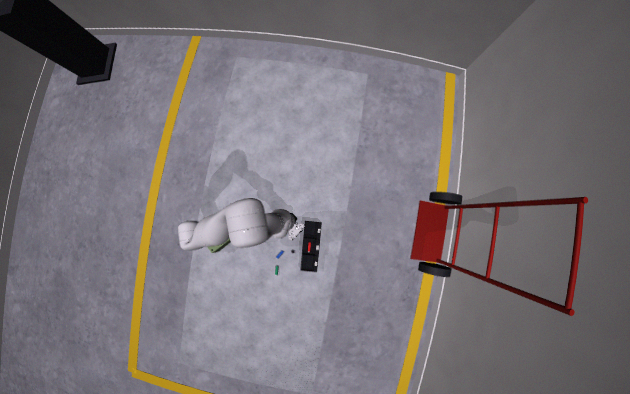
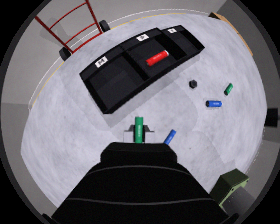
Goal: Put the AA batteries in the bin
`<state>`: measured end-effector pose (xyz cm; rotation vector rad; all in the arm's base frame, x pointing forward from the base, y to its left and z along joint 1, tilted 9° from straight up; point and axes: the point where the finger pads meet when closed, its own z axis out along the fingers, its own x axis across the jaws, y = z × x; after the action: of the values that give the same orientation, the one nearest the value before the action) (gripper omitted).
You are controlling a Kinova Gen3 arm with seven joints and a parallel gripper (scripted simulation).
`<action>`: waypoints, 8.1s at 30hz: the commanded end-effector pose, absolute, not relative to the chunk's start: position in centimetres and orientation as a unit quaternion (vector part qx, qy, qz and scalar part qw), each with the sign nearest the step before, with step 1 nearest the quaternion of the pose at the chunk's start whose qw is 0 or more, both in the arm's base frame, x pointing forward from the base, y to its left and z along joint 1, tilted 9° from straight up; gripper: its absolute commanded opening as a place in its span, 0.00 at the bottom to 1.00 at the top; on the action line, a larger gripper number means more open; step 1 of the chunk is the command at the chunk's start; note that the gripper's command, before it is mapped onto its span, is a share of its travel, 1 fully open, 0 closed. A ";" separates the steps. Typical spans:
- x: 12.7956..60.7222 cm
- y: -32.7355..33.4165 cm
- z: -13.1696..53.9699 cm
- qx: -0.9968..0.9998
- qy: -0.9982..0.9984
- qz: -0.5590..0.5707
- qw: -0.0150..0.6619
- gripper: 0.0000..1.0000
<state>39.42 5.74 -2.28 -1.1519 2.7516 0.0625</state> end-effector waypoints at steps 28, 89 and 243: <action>38.7 5.2 3.7 -0.385 0.919 0.021 0.080 0.31; 46.3 -6.1 4.3 0.049 0.995 0.053 0.063 0.31; 44.6 -7.5 17.4 0.049 0.995 0.053 0.063 1.00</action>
<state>44.54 -7.53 17.34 0.1494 3.0101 0.1596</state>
